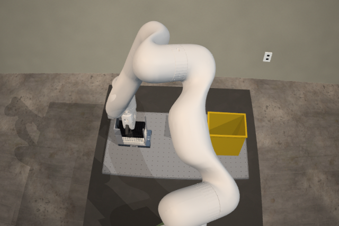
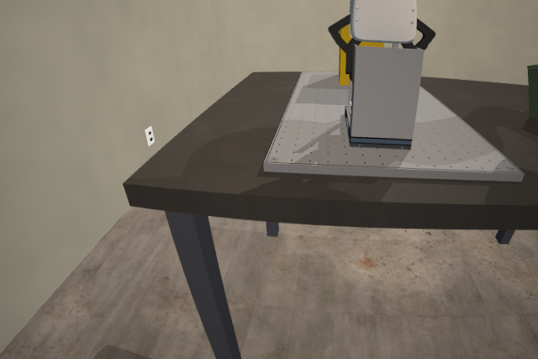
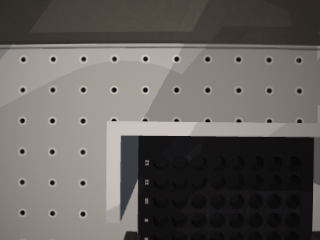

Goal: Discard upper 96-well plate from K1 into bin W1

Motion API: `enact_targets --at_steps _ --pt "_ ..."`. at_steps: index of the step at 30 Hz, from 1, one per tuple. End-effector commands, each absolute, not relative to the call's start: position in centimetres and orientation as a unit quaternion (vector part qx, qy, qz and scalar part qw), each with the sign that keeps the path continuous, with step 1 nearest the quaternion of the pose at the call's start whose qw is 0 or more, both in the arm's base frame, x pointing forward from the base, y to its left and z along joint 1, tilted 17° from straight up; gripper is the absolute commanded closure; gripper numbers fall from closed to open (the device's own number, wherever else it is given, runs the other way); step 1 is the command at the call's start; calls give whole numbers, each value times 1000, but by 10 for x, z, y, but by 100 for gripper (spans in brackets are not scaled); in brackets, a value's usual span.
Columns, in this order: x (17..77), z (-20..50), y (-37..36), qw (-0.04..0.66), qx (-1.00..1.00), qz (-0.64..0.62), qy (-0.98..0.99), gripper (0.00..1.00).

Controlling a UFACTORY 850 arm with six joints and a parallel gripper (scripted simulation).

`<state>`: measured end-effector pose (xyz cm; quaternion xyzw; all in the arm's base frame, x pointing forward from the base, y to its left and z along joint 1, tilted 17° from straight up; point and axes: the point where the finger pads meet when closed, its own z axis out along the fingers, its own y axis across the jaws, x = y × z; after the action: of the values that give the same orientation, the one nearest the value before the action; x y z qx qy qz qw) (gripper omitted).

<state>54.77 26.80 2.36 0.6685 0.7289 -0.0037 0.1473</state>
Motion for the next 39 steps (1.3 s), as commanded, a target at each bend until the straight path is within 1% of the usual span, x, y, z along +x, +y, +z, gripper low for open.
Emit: enact_targets --at_steps 1,39 --pt "547 31 270 147 669 -3 729 100" --pt "535 85 281 147 669 -3 729 100"
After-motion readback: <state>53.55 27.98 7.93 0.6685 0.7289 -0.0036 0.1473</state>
